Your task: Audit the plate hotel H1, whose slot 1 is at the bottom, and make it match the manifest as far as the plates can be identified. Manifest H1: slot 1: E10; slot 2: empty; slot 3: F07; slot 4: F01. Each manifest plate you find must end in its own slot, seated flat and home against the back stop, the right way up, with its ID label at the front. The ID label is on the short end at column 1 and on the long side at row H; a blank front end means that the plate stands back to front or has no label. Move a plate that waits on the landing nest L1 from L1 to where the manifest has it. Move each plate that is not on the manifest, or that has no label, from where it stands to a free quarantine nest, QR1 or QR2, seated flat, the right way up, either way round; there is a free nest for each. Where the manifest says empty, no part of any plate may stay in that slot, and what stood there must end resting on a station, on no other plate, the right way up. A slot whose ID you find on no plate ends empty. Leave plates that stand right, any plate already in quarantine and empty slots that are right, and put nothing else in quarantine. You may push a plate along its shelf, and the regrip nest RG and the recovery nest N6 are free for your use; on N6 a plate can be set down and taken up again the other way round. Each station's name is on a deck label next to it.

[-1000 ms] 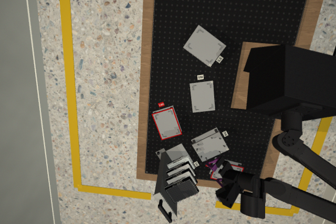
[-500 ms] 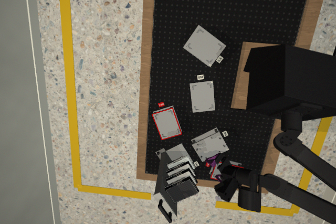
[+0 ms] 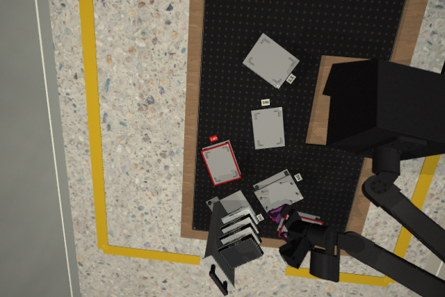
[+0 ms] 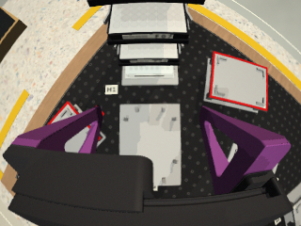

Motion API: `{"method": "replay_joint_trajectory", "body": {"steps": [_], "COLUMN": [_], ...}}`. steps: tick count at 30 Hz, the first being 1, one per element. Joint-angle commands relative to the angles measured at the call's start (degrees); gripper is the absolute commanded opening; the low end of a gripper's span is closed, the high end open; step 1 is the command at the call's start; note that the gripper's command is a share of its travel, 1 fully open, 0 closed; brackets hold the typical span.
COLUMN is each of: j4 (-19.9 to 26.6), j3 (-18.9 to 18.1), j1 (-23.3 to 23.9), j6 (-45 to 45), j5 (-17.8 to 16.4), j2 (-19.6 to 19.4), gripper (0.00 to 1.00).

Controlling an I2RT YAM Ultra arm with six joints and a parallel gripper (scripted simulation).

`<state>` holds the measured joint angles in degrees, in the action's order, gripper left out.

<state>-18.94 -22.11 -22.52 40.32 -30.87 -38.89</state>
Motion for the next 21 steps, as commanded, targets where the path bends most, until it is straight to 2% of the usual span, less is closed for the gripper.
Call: {"method": "replay_joint_trajectory", "body": {"steps": [1, 9, 21], "j4": [-1.41, -2.21, -2.23], "j3": [-1.51, -3.43, -3.43], "j1": [0.37, 0.52, 0.52], "j6": [-0.01, 0.0, 0.0], "j5": [0.63, 0.49, 0.49], "j2": [-0.99, -3.7, -3.72], "gripper": [1.0, 1.0, 1.0]}}
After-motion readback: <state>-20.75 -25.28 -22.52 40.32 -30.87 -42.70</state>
